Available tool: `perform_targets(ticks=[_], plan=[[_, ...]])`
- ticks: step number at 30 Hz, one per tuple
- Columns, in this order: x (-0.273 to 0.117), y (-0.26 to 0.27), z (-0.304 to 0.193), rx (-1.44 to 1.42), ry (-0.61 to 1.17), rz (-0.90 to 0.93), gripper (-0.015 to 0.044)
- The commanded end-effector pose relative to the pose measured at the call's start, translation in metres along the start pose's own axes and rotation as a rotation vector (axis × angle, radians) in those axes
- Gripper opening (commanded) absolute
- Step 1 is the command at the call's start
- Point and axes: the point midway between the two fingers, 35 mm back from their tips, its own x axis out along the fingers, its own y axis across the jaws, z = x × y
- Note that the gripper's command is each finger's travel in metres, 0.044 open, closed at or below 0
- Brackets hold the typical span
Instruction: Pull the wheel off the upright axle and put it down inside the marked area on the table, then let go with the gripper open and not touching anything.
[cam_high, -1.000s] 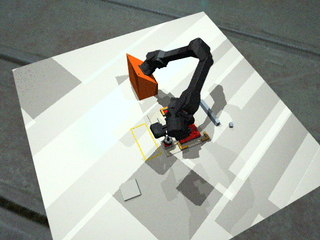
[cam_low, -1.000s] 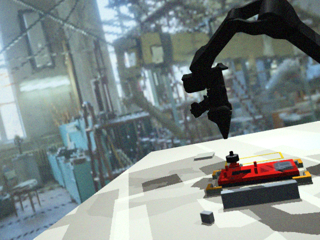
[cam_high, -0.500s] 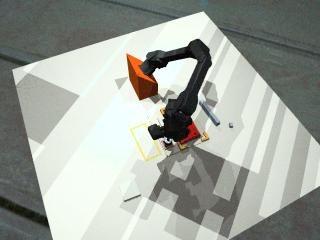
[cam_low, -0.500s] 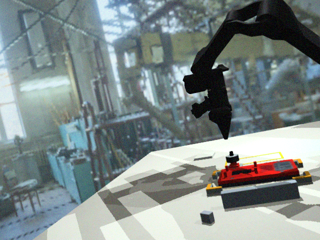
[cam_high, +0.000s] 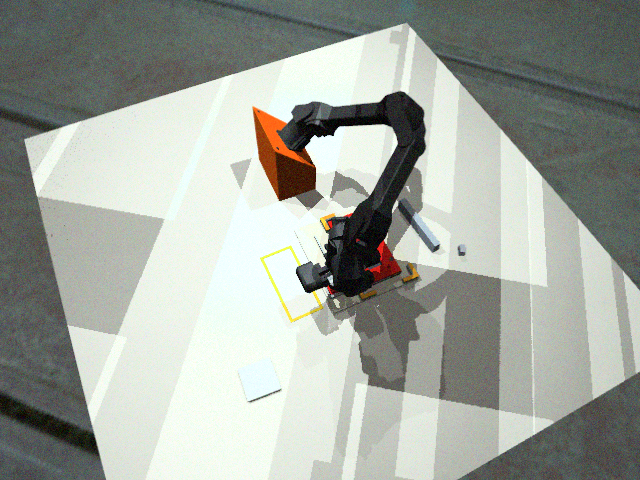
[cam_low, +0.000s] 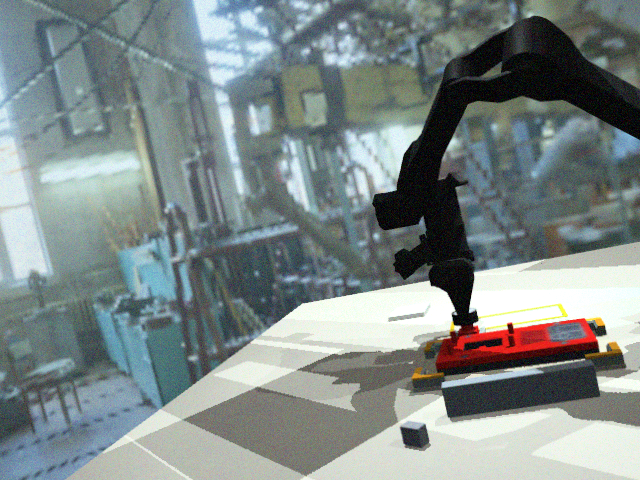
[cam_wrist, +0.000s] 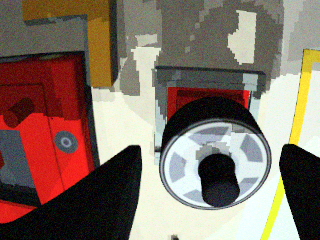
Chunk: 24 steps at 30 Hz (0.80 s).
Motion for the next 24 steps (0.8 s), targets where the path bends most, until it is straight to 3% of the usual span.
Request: perform_targets(ticks=[1,9,15,24], plan=[[0.0006,0.001,-0.0001,-0.003,0.003,0.0,0.0195],[0.0006,0.001,-0.0001,-0.003,0.003,0.0,0.0142],[-0.0005,0.0009,-0.0001,-0.002,0.003,0.0,0.0],[-0.0034,0.0008,0.0001,-0.002,0.002,0.0,0.0]])
